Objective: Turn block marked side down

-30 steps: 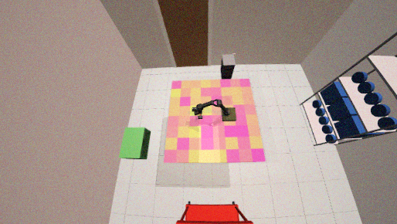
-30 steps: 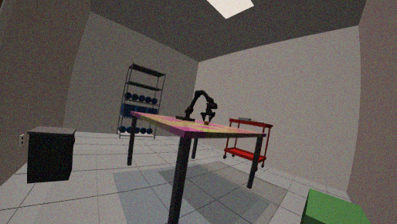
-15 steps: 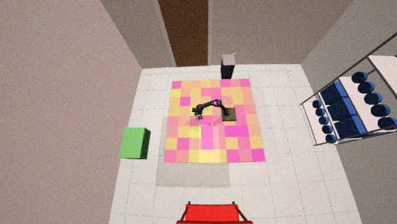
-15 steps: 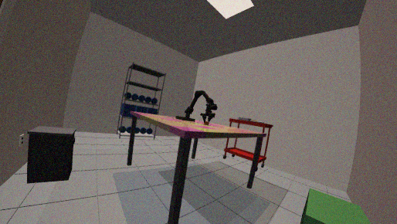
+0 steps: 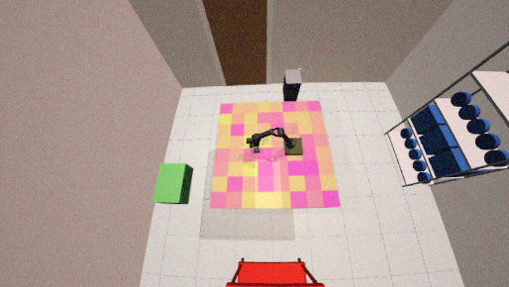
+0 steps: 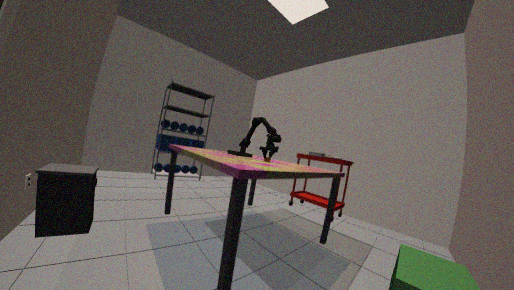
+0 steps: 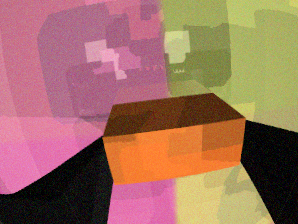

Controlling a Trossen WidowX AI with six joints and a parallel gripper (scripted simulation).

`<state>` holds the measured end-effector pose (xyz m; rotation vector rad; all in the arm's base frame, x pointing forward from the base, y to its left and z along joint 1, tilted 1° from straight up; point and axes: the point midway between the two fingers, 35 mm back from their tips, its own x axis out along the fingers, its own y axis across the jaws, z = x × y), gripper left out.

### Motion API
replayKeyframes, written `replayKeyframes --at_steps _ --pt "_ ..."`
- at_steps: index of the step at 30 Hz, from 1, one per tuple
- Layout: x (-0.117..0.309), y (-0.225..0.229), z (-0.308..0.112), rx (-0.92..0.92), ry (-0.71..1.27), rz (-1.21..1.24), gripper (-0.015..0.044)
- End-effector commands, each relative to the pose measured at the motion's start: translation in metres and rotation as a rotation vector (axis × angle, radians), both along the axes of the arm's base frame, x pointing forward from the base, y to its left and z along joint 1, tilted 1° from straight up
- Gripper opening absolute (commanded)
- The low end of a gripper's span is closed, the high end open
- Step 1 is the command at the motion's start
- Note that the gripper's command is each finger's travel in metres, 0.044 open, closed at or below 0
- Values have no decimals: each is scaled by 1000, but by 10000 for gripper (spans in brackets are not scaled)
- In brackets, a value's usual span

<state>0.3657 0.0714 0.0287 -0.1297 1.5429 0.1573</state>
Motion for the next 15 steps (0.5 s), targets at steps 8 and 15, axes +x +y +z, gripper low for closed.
replayKeyframes --at_steps 8,15 --pt "0 0 29 2 -1 2 5" --pt "0 0 28 6 -23 2 0"
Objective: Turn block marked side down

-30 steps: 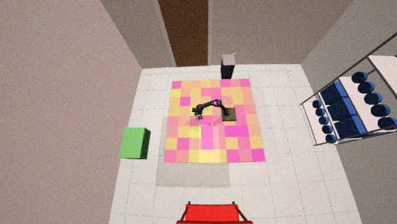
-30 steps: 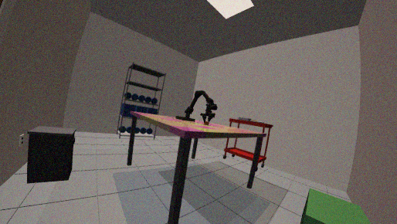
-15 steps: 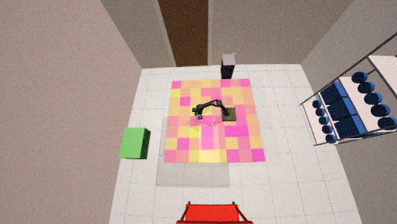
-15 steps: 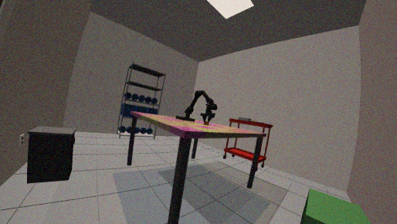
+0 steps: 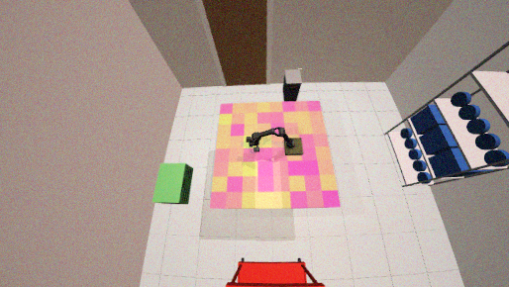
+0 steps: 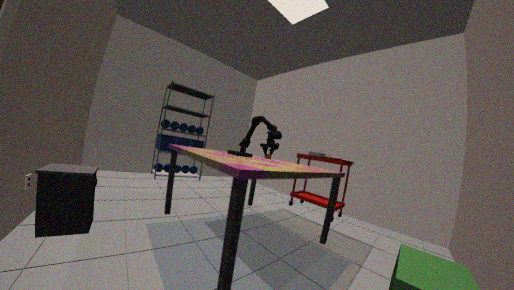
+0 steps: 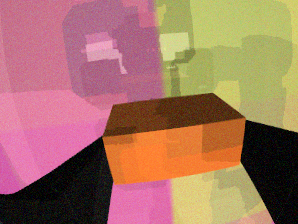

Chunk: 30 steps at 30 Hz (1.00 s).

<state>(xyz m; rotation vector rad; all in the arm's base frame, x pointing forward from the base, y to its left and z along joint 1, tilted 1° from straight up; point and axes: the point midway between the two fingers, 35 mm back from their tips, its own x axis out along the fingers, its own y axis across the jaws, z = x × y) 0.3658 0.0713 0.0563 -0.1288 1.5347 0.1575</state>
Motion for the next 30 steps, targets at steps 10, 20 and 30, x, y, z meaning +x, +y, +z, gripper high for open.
replayKeyframes --at_steps 10,20,30 --pt "3 1 -7 31 -159 0 0" --pt "3 1 -11 58 -304 -3 0" --pt "0 0 -13 85 -448 -5 0"
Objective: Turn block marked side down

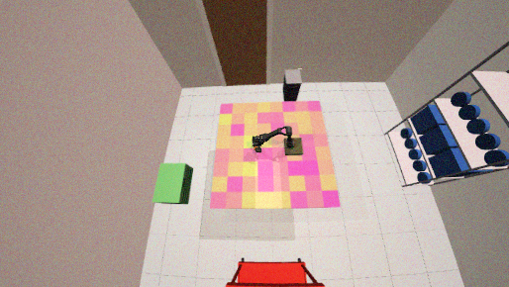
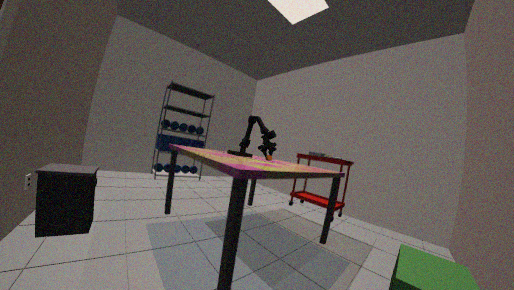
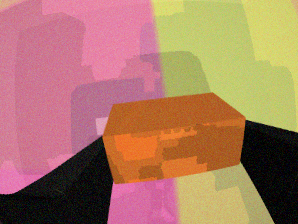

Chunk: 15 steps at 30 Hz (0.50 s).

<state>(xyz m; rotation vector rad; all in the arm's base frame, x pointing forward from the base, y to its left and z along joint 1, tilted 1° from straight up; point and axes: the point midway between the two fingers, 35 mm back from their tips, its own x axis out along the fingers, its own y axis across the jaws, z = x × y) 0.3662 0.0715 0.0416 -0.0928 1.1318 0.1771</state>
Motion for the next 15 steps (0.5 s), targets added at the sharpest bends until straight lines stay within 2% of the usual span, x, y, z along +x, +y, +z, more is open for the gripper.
replayKeyframes --at_steps 1,8,15 --pt "-1 0 2 13 -66 -4 0" --pt "-6 -1 3 32 -164 -6 0" --pt "-6 -1 1 36 -182 -6 0"
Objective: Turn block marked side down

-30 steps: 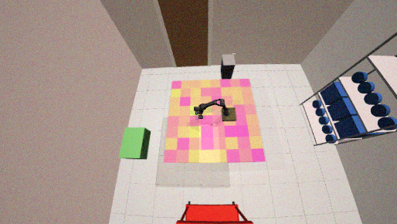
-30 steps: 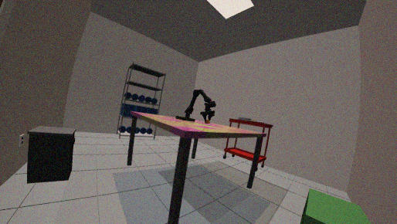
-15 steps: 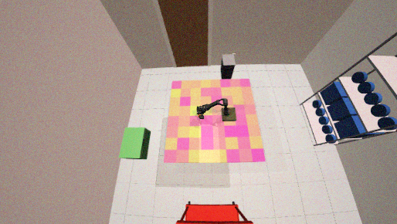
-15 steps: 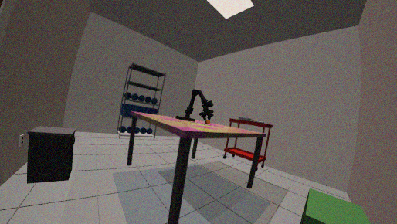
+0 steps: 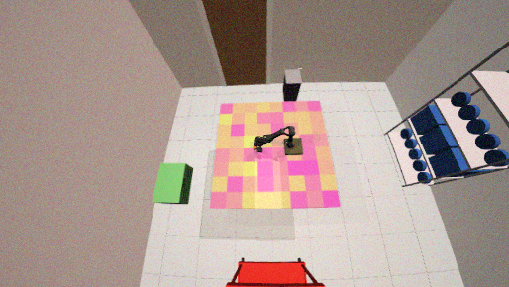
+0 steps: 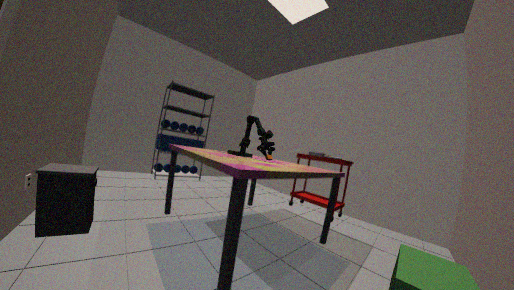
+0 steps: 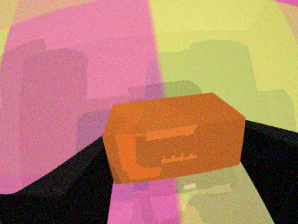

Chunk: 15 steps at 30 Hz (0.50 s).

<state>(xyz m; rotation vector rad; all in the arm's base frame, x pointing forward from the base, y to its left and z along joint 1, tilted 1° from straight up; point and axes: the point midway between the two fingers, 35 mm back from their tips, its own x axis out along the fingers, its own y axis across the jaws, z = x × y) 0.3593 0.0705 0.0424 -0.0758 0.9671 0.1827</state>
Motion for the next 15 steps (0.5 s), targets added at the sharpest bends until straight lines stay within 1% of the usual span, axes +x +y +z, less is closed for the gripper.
replayKeyframes --at_steps 1,15 --pt "3 0 -2 6 -31 -4 0" --pt "19 4 -31 40 -220 -7 0"
